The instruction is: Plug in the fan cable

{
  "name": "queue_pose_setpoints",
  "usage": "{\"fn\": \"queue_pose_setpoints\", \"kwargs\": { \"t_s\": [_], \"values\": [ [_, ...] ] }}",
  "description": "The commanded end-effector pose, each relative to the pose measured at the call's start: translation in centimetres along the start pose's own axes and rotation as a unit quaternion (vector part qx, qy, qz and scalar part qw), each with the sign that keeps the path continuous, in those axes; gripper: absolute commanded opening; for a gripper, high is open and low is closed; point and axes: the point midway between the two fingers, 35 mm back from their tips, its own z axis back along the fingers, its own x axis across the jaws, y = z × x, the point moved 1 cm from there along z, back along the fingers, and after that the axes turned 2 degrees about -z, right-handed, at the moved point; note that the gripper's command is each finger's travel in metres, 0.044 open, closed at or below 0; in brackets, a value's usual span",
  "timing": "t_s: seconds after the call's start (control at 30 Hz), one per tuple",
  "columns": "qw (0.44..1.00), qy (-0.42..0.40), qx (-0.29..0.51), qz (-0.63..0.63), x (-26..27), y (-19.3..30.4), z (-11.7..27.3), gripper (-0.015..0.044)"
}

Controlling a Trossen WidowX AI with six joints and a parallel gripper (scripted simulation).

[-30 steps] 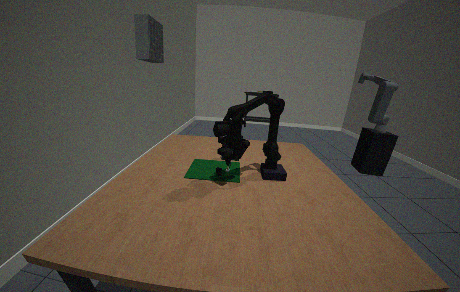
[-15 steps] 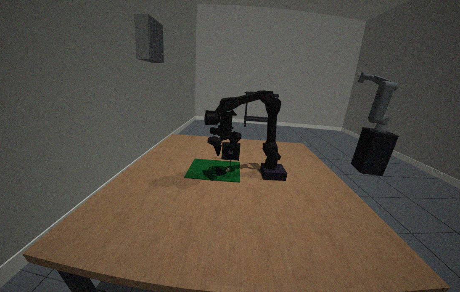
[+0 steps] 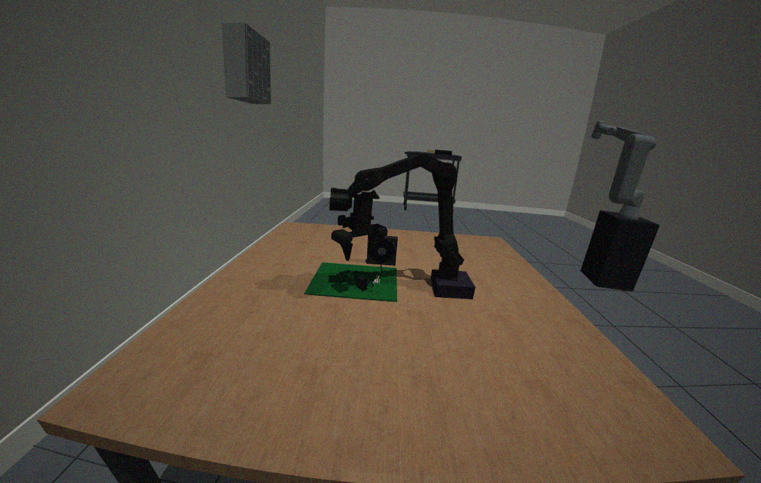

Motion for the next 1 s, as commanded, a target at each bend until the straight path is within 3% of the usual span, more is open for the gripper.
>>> {"fn": "queue_pose_setpoints", "kwargs": {
  "t_s": [0.0, 0.97],
  "values": [
    [1.0, 0.014, 0.01, 0.003, -0.8, 0.5, -4.9, 0.044],
    [1.0, 0.014, 0.01, 0.003, -0.9, 0.6, -8.6, 0.044]
  ]
}}
